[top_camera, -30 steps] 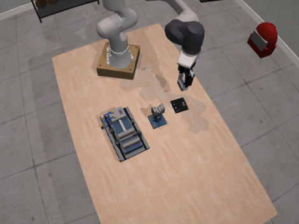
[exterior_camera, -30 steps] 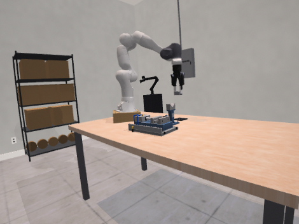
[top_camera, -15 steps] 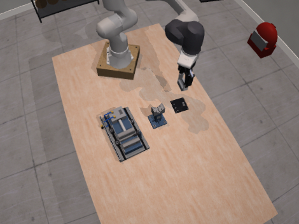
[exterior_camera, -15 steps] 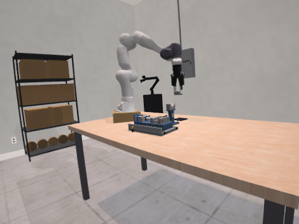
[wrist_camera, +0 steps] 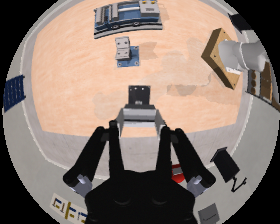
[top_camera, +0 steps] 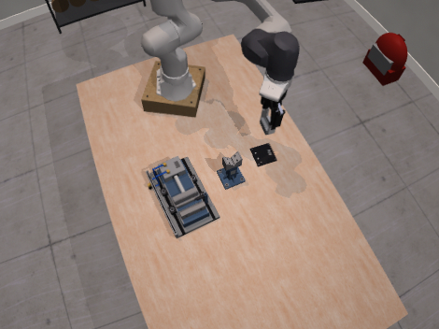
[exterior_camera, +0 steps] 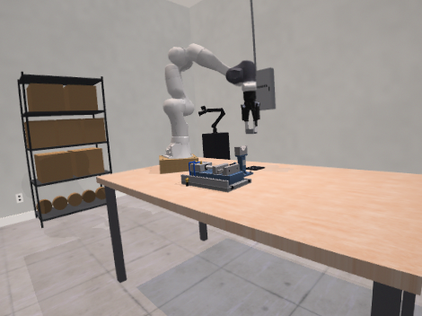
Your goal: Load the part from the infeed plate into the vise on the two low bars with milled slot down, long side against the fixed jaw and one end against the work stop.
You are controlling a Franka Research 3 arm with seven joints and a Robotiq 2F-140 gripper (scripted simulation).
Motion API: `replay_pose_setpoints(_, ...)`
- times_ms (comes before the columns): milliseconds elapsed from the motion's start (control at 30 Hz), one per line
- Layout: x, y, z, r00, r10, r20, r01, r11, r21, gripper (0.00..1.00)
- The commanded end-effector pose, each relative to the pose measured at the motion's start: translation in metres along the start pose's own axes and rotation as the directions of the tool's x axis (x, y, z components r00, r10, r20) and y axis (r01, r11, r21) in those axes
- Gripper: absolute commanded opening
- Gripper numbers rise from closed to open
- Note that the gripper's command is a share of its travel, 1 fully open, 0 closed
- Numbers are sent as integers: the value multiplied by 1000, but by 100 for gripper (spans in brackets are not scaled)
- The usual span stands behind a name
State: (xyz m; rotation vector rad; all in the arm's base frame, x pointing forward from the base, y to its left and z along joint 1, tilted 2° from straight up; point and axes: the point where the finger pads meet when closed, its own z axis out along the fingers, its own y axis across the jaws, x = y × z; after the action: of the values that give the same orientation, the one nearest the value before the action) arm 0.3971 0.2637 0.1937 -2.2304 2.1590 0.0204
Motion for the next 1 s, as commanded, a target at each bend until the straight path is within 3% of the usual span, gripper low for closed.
replay_pose_setpoints(0,5,-4,-2,1000,-6,3,6,1000,2,0)
replay_pose_setpoints(333,19,-11,-2,1000,-14,3,14,1000,2,0)
replay_pose_setpoints(967,68,-30,-3,999,-38,4,38,999,3,0)
